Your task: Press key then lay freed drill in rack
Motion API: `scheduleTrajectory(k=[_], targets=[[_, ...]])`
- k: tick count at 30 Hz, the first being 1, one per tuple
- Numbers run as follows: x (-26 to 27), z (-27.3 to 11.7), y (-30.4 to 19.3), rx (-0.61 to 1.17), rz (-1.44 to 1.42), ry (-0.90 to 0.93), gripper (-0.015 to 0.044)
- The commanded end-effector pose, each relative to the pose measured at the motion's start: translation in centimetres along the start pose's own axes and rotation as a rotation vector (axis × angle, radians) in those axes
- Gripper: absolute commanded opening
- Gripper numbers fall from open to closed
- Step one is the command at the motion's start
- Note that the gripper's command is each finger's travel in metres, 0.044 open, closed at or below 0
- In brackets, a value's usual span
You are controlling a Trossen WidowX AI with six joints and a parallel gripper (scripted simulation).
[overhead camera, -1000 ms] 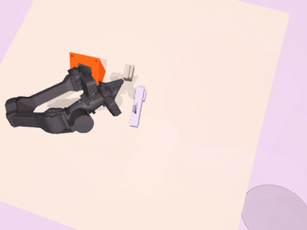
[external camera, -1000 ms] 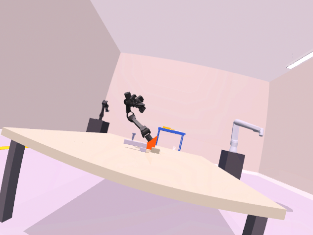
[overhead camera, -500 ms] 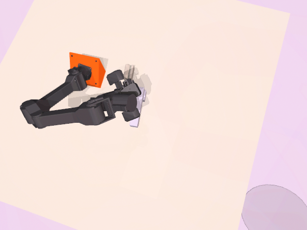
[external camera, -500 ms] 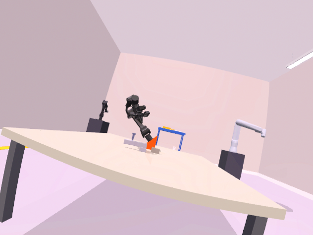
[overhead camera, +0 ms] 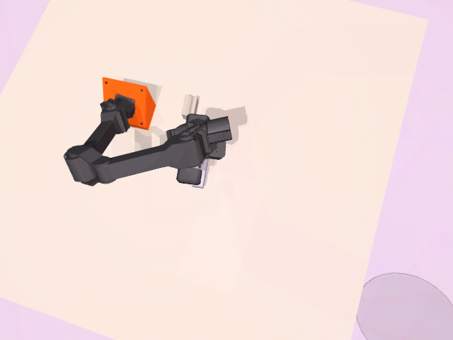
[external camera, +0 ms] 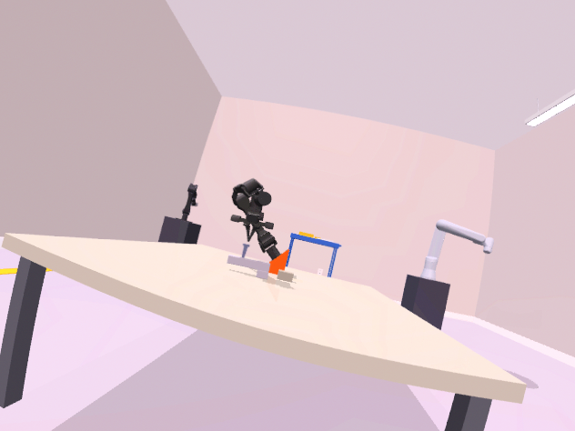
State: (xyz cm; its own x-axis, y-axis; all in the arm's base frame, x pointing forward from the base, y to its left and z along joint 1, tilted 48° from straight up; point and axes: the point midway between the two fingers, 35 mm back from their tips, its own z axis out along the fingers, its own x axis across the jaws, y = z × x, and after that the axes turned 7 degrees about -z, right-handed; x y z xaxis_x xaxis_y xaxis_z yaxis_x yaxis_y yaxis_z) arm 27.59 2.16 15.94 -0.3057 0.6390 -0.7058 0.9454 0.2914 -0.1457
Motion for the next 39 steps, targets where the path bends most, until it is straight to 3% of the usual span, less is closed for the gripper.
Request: scheduleTrajectory(k=[1, 39], targets=[[-0.4, 0.1, 0.2, 0.009, 0.026, -0.032, 0.0000], [-0.5, 1.5, -0.2, 0.009, 0.026, -0.032, 0.0000]])
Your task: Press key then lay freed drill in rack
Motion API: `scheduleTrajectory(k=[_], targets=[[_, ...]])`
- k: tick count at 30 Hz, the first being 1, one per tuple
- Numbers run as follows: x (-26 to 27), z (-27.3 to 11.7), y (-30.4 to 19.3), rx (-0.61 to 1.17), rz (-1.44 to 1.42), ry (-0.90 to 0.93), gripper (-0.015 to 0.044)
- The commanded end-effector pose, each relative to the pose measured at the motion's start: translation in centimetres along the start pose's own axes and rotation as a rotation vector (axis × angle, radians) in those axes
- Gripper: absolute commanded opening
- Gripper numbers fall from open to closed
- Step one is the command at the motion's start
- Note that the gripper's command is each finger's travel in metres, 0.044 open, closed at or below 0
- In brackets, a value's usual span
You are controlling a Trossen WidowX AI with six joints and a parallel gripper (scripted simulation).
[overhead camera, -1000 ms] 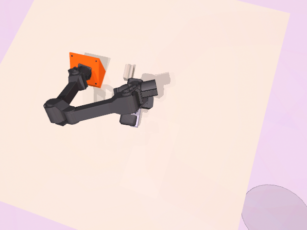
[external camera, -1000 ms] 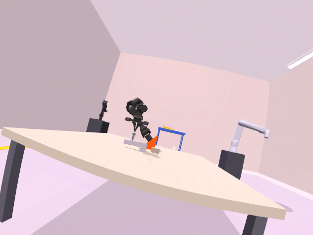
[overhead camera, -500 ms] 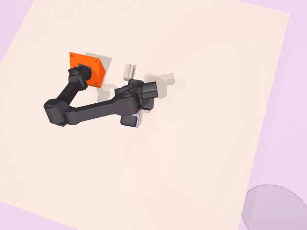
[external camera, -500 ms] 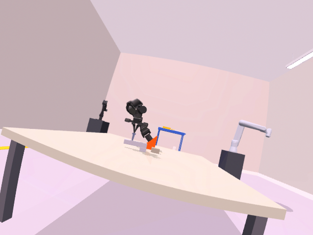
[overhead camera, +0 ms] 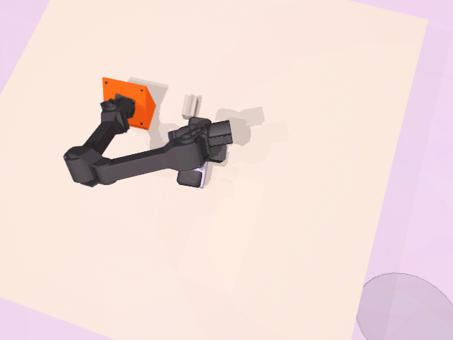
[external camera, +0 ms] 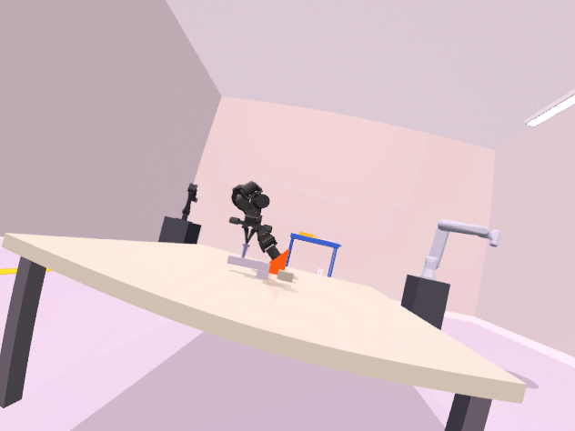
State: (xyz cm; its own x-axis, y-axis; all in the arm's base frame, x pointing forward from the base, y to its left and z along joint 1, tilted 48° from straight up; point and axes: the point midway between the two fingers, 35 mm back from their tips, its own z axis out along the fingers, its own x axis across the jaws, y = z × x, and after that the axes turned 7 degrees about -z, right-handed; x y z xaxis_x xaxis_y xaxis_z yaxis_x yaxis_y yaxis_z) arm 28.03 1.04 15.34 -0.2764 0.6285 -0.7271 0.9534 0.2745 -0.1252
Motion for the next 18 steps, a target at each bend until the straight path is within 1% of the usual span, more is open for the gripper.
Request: scheduleTrajectory(k=[1, 18], targets=[[-0.09, 0.20, -0.40, 0.010, -0.002, -0.007, 0.0000], [0.00, 0.24, -0.77, 0.010, -0.002, -0.007, 0.0000]])
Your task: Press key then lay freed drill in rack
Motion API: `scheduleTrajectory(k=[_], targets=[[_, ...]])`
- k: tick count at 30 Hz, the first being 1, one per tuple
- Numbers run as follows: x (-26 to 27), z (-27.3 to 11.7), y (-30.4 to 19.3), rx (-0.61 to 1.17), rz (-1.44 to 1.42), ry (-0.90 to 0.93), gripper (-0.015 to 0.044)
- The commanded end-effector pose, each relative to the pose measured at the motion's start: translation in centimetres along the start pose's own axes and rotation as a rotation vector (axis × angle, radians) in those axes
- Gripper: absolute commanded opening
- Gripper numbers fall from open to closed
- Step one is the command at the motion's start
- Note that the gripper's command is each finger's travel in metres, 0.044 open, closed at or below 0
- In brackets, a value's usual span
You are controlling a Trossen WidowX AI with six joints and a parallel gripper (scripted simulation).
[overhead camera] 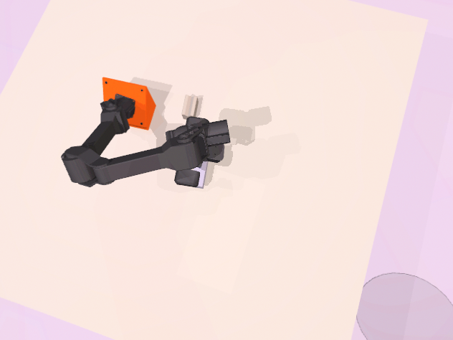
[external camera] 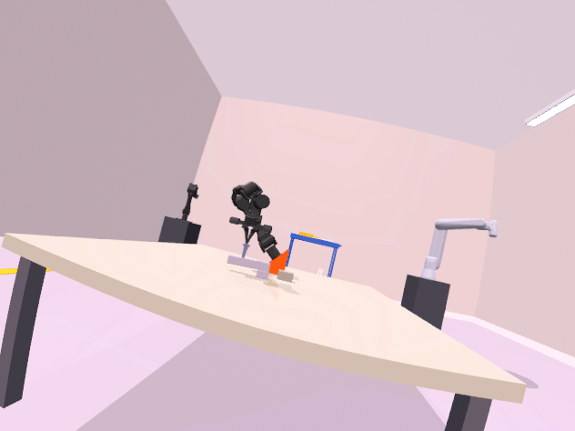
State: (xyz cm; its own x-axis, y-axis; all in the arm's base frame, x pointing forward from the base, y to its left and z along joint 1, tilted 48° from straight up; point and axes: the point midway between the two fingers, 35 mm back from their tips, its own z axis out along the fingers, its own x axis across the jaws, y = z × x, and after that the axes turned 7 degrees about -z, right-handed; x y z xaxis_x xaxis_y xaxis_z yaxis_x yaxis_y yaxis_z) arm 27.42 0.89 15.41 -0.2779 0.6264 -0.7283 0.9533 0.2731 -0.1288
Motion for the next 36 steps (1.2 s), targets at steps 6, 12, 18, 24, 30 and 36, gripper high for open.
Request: scheduleTrajectory(k=[6, 12, 18, 24, 30, 36], targets=[[0.0, 0.6, 0.1, 0.007, 0.000, -0.005, 0.0000], [0.0, 0.8, 0.4, 0.007, 0.000, -0.005, 0.0000], [0.0, 1.0, 0.4, 0.007, 0.000, -0.005, 0.0000], [0.1, 1.2, 0.3, 0.007, 0.000, -0.005, 0.0000], [0.1, 1.3, 0.1, 0.007, 0.000, -0.005, 0.0000], [0.1, 1.5, 0.0, 0.007, 0.000, -0.005, 0.0000]])
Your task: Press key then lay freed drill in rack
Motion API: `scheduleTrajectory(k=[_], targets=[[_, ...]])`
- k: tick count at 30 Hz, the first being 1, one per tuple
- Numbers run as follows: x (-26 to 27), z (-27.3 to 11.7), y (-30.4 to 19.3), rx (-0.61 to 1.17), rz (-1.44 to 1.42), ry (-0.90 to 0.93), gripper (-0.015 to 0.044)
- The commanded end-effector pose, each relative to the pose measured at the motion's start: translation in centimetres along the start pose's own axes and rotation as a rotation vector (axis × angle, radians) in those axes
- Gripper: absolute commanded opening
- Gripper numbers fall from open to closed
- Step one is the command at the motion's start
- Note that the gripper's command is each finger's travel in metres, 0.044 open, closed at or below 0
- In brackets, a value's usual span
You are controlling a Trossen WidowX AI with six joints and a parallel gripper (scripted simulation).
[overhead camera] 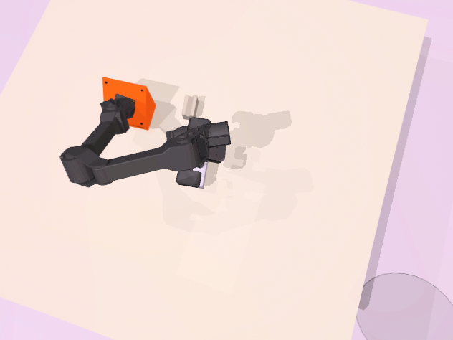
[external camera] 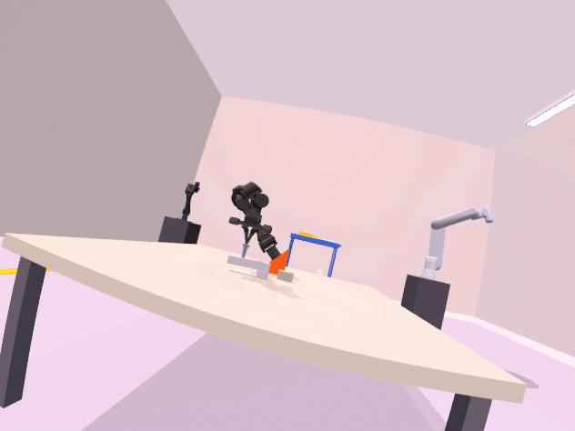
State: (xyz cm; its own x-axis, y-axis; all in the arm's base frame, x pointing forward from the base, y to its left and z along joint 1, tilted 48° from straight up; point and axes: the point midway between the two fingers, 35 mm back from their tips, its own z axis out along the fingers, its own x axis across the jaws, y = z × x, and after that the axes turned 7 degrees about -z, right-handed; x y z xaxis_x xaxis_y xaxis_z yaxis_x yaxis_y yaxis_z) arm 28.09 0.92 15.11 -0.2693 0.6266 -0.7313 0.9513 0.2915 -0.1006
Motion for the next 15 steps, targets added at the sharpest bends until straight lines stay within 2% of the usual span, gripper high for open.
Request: scheduleTrajectory(k=[1, 15], targets=[[0.03, 1.24, -0.79, 0.039, -0.009, -0.002, 0.0000], [0.02, 1.81, -0.97, 0.039, -0.009, -0.002, 0.0000]])
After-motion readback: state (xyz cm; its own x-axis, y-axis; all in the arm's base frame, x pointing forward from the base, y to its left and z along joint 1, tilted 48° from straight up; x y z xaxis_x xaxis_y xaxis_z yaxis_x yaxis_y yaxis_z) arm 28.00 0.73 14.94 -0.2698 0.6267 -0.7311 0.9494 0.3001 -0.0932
